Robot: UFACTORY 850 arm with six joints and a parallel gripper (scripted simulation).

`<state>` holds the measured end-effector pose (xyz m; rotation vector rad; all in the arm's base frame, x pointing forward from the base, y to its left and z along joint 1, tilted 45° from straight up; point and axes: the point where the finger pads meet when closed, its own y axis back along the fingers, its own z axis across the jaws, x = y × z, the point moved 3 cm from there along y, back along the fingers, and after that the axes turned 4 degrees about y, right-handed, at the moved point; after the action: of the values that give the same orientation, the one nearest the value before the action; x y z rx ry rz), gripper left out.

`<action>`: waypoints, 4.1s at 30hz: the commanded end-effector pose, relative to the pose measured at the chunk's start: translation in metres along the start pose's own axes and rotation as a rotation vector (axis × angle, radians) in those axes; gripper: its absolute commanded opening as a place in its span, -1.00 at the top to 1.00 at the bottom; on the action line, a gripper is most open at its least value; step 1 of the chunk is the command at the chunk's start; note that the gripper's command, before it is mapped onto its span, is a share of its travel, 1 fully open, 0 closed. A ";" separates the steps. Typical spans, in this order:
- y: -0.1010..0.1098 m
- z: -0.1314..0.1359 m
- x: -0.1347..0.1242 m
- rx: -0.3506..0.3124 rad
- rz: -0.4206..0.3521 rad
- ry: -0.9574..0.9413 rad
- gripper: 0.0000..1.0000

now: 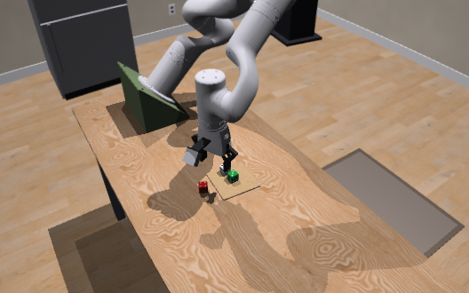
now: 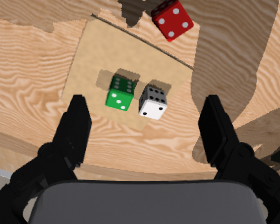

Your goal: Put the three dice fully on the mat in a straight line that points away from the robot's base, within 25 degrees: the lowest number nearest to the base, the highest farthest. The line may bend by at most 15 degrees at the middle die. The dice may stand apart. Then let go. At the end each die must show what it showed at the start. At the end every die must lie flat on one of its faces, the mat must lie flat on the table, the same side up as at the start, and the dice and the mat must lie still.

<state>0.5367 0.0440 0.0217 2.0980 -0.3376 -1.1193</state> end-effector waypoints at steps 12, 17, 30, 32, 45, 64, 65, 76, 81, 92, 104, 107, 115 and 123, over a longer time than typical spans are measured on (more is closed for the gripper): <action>-0.002 0.018 0.023 -0.006 -0.001 -0.556 -1.00; -0.003 0.024 0.030 -0.006 -0.001 -0.729 -1.00; -0.004 0.030 0.037 -0.006 -0.001 -0.890 -1.00; -0.004 0.030 0.037 -0.006 -0.001 -0.890 0.05; -0.004 0.030 0.037 -0.006 -0.001 -0.890 0.05; -0.004 0.030 0.037 -0.006 -0.001 -0.890 0.05; -0.004 0.030 0.037 -0.006 -0.001 -0.890 0.05; -0.007 0.030 0.037 -0.007 -0.001 -0.891 0.05; -0.010 0.030 0.037 -0.007 -0.001 -0.892 0.05; -0.024 0.029 0.037 -0.007 -0.001 -0.892 0.05; -0.039 0.029 0.037 -0.007 -0.001 -0.892 0.05; -0.043 0.029 0.037 -0.007 -0.001 -0.892 0.05; -0.050 0.029 0.037 -0.007 -0.001 -0.892 0.05; -0.055 0.029 0.037 -0.007 -0.001 -0.892 0.05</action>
<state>0.5293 0.0491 -0.0498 1.4691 -0.7311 -2.0029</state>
